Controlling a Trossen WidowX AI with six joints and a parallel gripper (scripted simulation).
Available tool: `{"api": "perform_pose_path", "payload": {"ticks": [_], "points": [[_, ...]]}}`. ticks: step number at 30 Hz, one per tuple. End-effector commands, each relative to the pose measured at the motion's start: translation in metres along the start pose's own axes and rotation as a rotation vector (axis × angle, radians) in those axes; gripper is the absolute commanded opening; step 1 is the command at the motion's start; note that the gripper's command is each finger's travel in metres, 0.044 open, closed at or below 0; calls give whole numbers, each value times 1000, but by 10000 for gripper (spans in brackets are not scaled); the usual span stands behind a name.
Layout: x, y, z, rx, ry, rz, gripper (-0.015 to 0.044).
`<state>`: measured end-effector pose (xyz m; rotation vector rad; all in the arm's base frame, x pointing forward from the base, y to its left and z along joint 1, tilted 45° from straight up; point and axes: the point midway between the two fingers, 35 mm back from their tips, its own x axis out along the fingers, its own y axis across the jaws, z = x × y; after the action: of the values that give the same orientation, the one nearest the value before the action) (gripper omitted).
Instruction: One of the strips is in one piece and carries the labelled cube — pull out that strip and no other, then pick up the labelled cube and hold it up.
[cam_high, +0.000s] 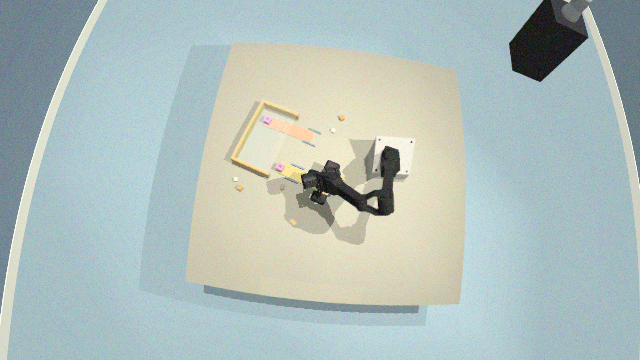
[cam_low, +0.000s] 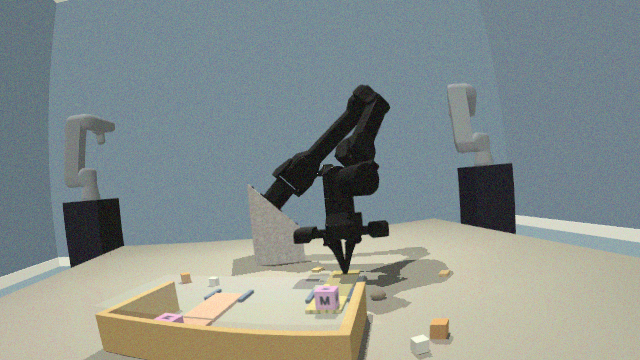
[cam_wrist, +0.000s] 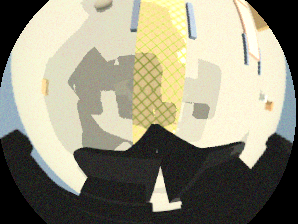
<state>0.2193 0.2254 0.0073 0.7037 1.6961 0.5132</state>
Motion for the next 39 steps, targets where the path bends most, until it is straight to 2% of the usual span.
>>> {"api": "perform_pose_path", "payload": {"ticks": [1, 11, 37, 39], "points": [[5, -4, -13, 7, 25, -11, 0], [4, -4, -27, 7, 25, -11, 0], [4, -4, -28, 7, 25, -11, 0], [-8, 0, -18, 1, 7, -4, 0]]}}
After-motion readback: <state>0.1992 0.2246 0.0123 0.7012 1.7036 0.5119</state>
